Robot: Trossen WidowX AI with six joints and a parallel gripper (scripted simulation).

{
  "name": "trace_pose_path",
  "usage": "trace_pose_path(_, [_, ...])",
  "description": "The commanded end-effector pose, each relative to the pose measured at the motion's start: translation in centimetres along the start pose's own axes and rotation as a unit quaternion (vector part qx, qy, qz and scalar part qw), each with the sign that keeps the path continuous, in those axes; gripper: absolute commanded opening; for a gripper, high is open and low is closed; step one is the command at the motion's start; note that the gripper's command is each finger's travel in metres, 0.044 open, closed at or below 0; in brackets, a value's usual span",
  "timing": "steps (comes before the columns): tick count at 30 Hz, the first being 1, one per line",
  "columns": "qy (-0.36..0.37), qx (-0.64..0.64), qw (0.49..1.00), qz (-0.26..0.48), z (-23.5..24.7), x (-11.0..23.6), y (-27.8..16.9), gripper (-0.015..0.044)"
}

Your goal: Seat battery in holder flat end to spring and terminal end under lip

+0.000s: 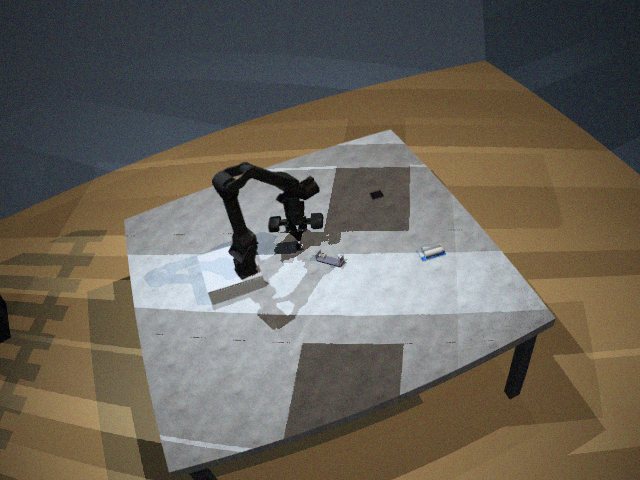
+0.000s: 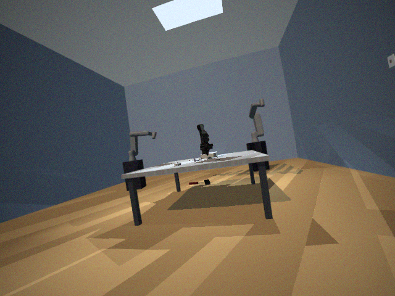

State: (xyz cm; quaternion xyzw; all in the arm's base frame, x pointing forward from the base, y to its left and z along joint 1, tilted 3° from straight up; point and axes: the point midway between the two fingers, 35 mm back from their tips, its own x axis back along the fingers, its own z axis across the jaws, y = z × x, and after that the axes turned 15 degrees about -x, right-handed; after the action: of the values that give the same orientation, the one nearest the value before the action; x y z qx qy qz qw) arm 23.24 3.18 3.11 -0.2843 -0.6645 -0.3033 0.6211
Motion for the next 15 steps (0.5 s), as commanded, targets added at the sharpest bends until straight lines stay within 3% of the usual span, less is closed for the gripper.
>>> trace_pose_path(1, [0.000, 0.000, 1.000, 0.000, 0.0, 0.1, 0.0, 0.0000])
trace_pose_path(10, [-0.002, -0.001, 1.000, 0.000, 0.2, 7.4, -0.1, 0.0000])
trace_pose_path(15, [-0.003, -0.001, 1.000, 0.000, 0.2, 8.0, -0.1, 0.0000])
